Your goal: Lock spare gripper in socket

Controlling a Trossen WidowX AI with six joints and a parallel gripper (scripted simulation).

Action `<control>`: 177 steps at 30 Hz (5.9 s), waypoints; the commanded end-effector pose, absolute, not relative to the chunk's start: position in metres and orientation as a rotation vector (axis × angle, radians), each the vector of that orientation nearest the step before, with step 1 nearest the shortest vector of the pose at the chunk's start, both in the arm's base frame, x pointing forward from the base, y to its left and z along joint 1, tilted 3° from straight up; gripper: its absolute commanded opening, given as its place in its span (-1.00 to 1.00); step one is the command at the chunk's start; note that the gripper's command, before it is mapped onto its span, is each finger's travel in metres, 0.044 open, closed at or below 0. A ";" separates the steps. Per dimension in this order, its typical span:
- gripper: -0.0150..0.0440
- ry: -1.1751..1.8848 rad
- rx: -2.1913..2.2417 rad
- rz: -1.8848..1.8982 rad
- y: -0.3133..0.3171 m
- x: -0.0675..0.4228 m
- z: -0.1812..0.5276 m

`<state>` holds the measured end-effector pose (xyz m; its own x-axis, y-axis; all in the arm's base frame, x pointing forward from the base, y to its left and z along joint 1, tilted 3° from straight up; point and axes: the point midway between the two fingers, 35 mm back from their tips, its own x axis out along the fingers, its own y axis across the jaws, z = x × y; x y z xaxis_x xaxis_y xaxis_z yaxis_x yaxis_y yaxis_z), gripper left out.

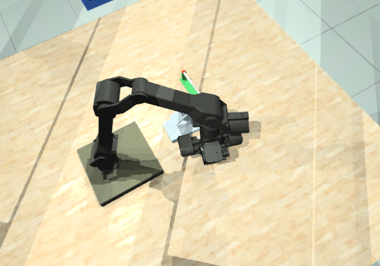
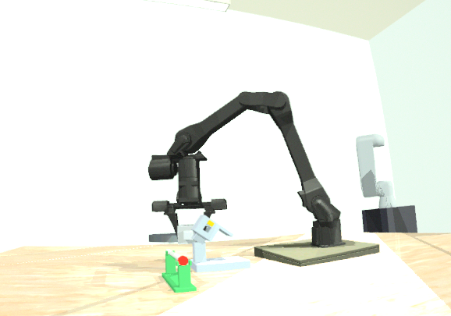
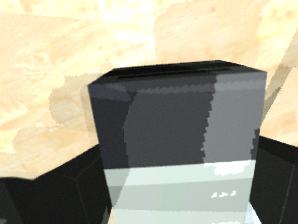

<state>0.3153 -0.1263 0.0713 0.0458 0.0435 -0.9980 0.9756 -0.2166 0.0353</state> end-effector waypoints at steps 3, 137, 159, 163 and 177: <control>-0.49 1.013 1.541 -1.428 -0.125 0.314 0.072; 1.00 -0.294 2.422 -2.351 -0.113 0.301 0.085; 1.00 -0.294 2.422 -2.351 -0.114 0.302 0.098; 1.00 -0.294 2.422 -2.352 -0.115 0.300 0.126; 1.00 0.400 2.137 -1.809 -0.117 0.305 0.132</control>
